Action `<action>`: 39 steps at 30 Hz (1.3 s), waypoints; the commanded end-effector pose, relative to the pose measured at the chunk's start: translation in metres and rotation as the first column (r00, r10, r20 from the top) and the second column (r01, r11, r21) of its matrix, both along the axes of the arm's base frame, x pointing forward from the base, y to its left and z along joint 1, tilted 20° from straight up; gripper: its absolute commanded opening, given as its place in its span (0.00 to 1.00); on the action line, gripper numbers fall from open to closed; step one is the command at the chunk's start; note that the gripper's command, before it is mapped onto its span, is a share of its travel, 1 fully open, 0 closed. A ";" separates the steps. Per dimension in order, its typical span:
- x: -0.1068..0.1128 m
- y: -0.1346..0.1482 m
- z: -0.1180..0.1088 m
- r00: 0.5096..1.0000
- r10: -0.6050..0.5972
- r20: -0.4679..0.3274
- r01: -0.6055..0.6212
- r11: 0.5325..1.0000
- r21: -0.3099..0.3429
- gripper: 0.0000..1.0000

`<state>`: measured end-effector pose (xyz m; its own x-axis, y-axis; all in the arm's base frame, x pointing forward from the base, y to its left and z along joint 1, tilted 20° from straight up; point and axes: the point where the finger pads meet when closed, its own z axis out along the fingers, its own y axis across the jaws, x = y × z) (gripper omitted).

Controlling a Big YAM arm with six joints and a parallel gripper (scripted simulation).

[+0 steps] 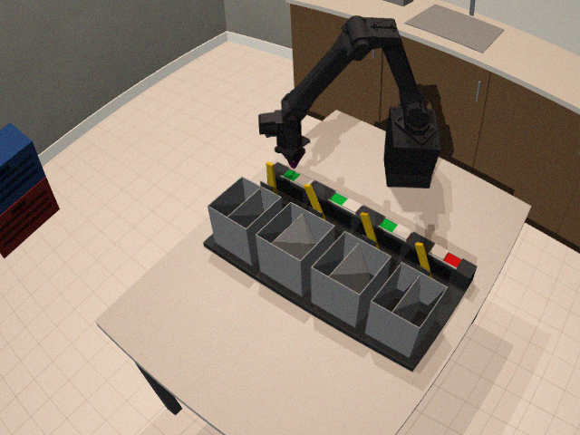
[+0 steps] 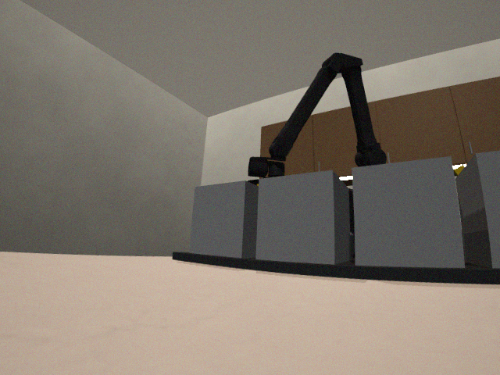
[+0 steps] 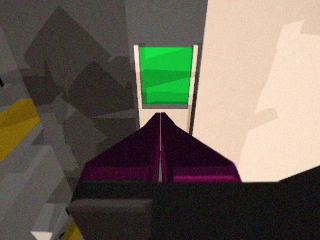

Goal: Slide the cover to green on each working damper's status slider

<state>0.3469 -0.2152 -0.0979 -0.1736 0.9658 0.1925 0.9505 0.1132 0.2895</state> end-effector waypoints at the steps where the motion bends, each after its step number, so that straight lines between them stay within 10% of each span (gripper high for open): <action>1: -0.006 0.003 -0.003 1.000 0.011 -0.014 -0.011 1.000 0.014 0.00; 12: -0.001 -0.001 0.001 1.000 0.007 0.003 -0.007 1.000 -0.001 0.00; 13: -0.001 -0.002 0.001 1.000 0.007 0.003 -0.007 1.000 -0.001 1.00; 39: -0.006 -0.033 0.075 0.999 -0.001 0.035 0.002 1.000 -0.031 1.00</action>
